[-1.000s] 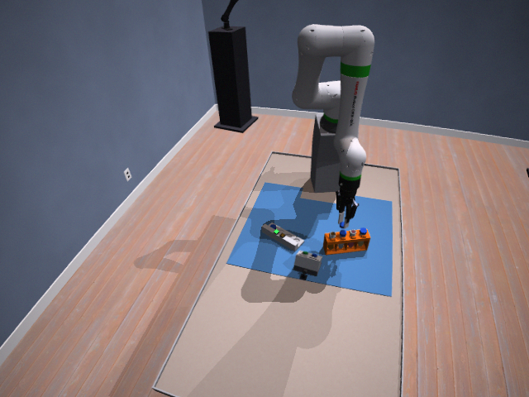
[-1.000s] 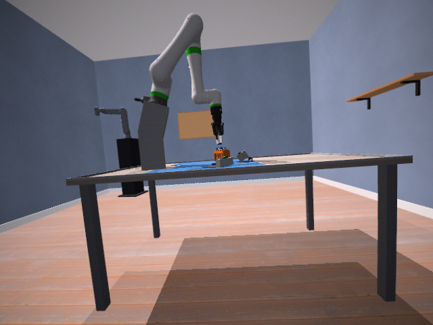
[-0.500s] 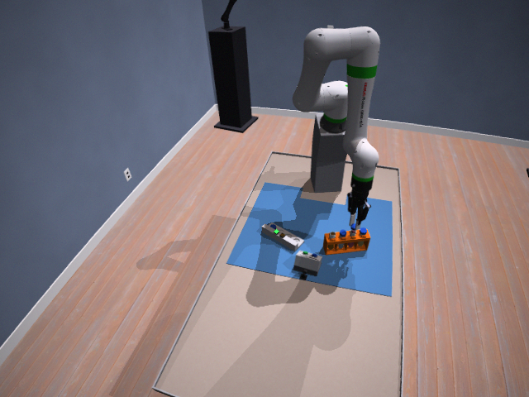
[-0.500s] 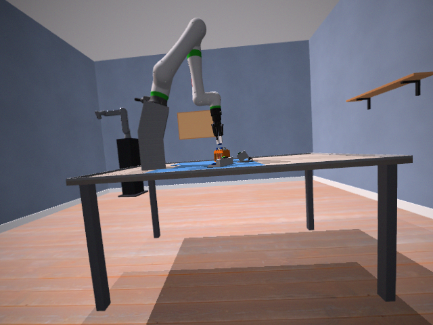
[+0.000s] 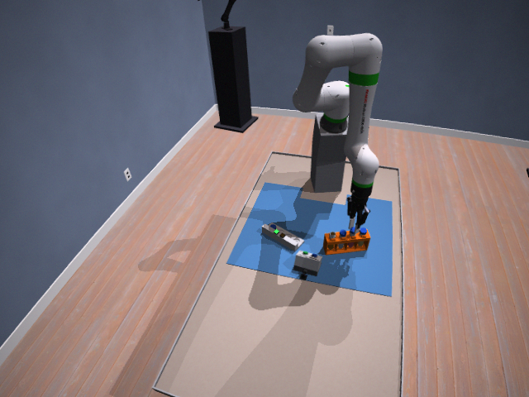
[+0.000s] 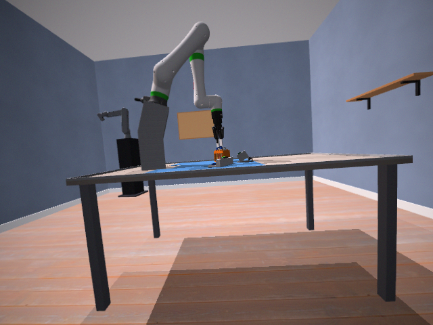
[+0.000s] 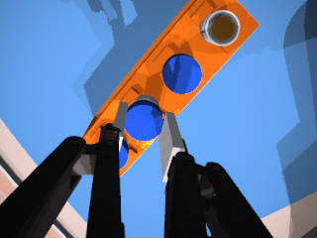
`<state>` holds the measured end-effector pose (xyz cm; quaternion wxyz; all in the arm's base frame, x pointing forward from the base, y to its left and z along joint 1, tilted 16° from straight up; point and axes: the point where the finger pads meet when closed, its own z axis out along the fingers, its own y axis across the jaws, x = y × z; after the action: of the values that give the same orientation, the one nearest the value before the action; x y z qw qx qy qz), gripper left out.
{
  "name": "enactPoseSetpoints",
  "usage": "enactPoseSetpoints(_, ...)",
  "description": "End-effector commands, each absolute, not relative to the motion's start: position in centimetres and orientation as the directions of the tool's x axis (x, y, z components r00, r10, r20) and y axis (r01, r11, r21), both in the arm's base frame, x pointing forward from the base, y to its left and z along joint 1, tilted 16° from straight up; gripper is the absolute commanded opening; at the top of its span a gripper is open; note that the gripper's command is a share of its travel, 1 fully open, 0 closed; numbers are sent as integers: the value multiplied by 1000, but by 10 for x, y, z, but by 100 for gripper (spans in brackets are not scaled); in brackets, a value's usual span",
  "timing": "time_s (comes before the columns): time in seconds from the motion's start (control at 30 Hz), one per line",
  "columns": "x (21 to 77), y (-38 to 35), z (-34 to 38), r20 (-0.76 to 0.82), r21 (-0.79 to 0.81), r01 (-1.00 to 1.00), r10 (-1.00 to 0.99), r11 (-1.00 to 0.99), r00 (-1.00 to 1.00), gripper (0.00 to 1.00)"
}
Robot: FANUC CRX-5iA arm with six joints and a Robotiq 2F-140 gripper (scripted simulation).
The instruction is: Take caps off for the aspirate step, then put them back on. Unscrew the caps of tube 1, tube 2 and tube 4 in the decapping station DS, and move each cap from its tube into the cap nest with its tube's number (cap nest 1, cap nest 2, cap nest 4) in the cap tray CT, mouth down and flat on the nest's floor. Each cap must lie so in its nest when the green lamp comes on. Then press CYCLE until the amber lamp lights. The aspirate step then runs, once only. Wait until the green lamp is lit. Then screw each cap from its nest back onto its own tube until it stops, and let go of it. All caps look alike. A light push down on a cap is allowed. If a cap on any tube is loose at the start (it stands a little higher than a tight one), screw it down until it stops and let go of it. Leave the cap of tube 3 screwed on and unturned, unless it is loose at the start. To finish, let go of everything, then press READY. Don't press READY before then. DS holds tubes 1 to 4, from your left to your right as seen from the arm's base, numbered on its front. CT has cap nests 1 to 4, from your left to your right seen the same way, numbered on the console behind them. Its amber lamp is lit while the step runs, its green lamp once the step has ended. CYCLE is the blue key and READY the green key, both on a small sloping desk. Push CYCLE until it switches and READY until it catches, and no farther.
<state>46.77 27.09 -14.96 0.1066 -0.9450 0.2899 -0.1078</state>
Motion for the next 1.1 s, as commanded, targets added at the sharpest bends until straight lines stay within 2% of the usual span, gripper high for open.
enactPoseSetpoints(0.0, 468, 271, -149, 133, -245, -530, -570, -812, 811, 0)
enactPoseSetpoints(1.07, 470, 272, -159, 133, -245, -530, -570, -812, 811, 0)
